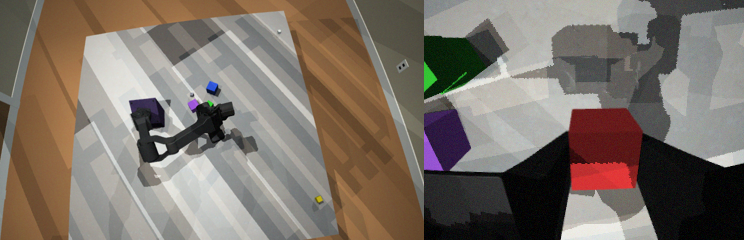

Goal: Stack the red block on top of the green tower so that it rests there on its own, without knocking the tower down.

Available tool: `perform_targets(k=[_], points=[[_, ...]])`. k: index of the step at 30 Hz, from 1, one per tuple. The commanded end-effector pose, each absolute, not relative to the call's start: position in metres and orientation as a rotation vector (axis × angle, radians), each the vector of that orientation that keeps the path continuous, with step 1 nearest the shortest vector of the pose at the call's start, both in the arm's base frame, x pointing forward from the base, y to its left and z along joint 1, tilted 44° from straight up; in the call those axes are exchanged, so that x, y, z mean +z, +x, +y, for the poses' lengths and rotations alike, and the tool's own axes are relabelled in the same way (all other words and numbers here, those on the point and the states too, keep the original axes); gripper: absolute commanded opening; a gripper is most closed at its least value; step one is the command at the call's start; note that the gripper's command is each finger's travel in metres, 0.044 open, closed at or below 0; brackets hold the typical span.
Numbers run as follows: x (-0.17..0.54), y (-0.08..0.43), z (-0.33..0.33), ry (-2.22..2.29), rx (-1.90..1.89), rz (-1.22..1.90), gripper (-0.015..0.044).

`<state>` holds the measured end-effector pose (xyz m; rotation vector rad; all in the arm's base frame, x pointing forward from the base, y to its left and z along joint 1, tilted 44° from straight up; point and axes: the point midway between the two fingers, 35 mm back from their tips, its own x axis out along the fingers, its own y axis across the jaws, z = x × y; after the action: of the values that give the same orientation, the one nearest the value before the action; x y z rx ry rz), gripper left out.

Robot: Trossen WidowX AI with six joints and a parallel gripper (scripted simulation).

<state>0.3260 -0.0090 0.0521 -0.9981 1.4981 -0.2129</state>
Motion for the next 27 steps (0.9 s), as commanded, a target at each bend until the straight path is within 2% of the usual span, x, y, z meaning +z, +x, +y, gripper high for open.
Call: perform_targets(k=[1, 17, 27], points=[[0.069, 0.323, 0.005, -0.99, -0.215, 1.489, 0.0], [0.091, 0.319, 0.027, -0.989, -0.214, 1.49, 0.0], [0.051, 0.317, 0.072, -0.983, -0.203, 1.49, 0.0]])
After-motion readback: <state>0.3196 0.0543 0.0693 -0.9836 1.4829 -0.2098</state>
